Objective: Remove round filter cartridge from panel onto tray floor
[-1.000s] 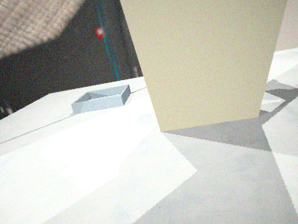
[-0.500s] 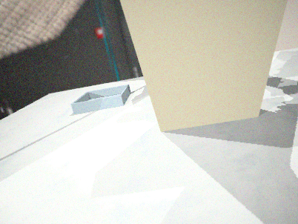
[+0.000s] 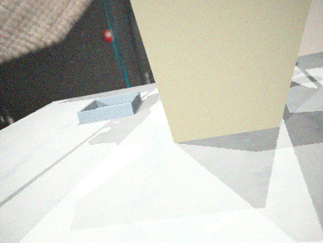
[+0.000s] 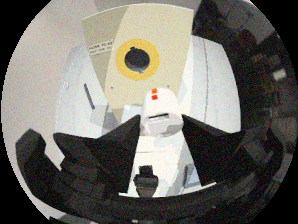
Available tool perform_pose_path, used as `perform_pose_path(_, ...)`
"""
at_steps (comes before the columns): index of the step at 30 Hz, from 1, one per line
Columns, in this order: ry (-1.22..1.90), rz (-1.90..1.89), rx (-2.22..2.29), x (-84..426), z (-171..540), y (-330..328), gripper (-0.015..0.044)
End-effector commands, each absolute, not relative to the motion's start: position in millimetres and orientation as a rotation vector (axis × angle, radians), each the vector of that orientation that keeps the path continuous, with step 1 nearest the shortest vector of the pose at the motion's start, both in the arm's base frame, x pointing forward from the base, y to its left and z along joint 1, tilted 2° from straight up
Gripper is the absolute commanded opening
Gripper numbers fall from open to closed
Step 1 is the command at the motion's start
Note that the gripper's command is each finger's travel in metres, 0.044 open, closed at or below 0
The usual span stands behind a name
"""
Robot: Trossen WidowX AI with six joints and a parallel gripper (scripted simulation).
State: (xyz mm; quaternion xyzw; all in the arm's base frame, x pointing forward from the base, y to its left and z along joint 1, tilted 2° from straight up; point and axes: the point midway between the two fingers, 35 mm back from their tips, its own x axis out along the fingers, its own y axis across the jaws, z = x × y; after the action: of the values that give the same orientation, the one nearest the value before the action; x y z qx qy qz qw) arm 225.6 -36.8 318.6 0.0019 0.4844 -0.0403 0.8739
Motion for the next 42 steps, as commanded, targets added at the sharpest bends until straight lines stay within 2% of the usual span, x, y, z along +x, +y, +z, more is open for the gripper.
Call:
perform_pose_path(1,1.010,-0.078,0.002,227,318,-46,0.0000)
perform_pose_path(16,1.004,-0.101,0.008,223,316,-78,0.0000)
perform_pose_path(42,0.956,-0.656,0.339,166,300,-178,0.0000)
